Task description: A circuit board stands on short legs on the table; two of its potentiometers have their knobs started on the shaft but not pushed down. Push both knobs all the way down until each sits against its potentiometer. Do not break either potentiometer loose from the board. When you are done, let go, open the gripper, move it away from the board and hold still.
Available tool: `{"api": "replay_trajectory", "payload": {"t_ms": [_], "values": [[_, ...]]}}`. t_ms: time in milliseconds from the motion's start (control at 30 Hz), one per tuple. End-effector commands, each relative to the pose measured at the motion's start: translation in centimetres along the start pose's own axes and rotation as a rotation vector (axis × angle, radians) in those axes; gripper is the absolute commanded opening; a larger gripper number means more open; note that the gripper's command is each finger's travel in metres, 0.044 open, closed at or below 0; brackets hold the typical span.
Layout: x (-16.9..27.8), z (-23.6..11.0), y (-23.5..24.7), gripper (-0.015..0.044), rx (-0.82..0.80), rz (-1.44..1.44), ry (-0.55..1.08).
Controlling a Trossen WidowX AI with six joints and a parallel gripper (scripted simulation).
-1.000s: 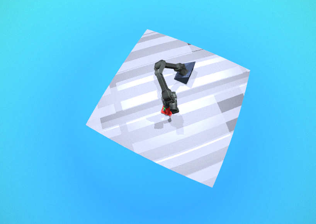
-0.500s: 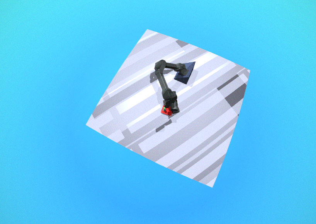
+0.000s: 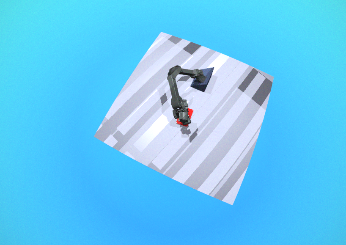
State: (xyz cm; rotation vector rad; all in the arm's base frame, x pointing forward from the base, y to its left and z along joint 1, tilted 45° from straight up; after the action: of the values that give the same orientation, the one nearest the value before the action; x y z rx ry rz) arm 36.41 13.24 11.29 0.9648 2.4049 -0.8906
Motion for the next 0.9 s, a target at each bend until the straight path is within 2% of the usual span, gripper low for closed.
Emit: {"api": "replay_trajectory", "payload": {"t_ms": [0,133,267,867], "values": [[-2.4,-1.3,0.0,0.0,0.018,-0.009,0.0],[-2.4,-1.3,0.0,0.0,0.018,-0.009,0.0],[-2.4,0.7,-0.1,0.0,0.018,-0.009,-0.001],[-2.4,1.7,-0.1,0.0,0.018,-0.009,-0.001]]}}
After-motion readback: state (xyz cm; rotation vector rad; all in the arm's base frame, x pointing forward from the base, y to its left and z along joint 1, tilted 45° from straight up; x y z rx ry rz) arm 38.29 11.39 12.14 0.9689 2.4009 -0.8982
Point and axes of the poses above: the point midway between the two fingers, 35 mm back from their tips, its own z axis out along the fingers, its own y axis across the jaws, x = y × z, the point moved 9 cm from there along -z, back along the fingers, and after that the axes turned 2 degrees about z, right-handed, at the moved point
